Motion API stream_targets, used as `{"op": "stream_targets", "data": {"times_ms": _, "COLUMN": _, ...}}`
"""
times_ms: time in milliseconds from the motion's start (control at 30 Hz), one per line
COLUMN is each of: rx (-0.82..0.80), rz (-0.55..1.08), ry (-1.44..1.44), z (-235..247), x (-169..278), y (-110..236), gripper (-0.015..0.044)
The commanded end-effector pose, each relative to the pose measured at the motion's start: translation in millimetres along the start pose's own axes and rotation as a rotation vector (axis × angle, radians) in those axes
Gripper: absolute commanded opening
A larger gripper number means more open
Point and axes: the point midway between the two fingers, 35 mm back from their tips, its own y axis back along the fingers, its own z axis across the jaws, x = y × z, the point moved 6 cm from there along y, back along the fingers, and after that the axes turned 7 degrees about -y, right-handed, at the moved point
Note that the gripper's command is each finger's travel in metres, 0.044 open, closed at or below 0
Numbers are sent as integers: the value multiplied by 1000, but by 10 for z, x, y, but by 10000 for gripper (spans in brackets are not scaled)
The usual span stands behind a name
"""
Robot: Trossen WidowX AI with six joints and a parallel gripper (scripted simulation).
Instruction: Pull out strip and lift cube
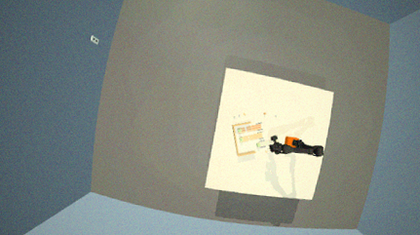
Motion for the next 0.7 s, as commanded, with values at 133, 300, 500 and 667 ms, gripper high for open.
{"op": "stream_targets", "data": {"times_ms": 133, "rx": 3, "rz": 1, "ry": -3, "z": 5, "x": -284, "y": 32, "gripper": 440}}
{"op": "stream_targets", "data": {"times_ms": 300, "rx": 3, "rz": 0, "ry": -3, "z": 7, "x": -437, "y": 54, "gripper": 440}}
{"op": "stream_targets", "data": {"times_ms": 500, "rx": 3, "rz": -2, "ry": -3, "z": 8, "x": -622, "y": 79, "gripper": 440}}
{"op": "stream_targets", "data": {"times_ms": 667, "rx": 3, "rz": -3, "ry": -3, "z": 8, "x": -775, "y": 99, "gripper": 440}}
